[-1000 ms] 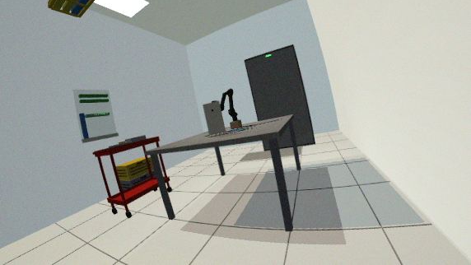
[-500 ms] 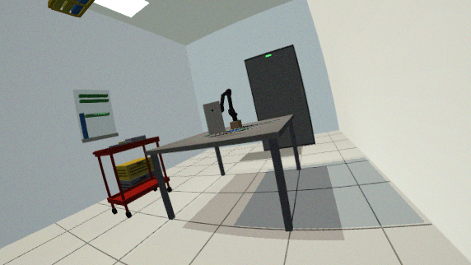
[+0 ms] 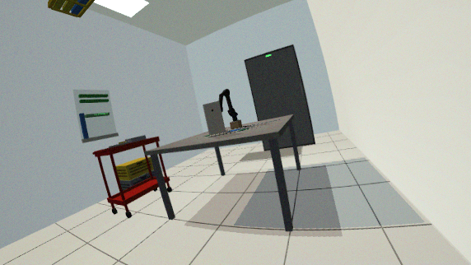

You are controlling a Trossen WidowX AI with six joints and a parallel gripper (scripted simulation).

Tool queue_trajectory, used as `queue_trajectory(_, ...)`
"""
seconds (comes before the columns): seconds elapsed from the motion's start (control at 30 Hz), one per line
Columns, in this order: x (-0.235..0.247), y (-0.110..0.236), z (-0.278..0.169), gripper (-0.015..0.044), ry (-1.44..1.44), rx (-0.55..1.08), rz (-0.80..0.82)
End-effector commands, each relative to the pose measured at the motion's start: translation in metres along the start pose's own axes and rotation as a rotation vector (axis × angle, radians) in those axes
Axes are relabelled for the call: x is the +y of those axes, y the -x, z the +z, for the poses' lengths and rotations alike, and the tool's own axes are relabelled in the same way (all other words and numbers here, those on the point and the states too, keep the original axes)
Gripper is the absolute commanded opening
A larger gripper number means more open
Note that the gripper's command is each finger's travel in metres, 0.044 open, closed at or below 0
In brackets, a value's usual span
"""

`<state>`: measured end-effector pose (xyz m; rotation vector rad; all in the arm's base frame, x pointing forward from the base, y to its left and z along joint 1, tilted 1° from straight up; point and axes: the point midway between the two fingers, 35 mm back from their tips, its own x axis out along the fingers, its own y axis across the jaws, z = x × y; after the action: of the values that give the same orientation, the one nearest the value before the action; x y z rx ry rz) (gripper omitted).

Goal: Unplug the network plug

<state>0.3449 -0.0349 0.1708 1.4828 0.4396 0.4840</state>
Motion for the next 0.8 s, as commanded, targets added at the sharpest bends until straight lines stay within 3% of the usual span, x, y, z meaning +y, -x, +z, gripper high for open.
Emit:
queue_trajectory(0.0,-0.001,-0.006,0.003,0.0156,-0.008,-0.005,-0.002)
queue_trajectory(0.77,0.000,-0.040,0.014,0.0156,-0.007,-0.005,0.000)
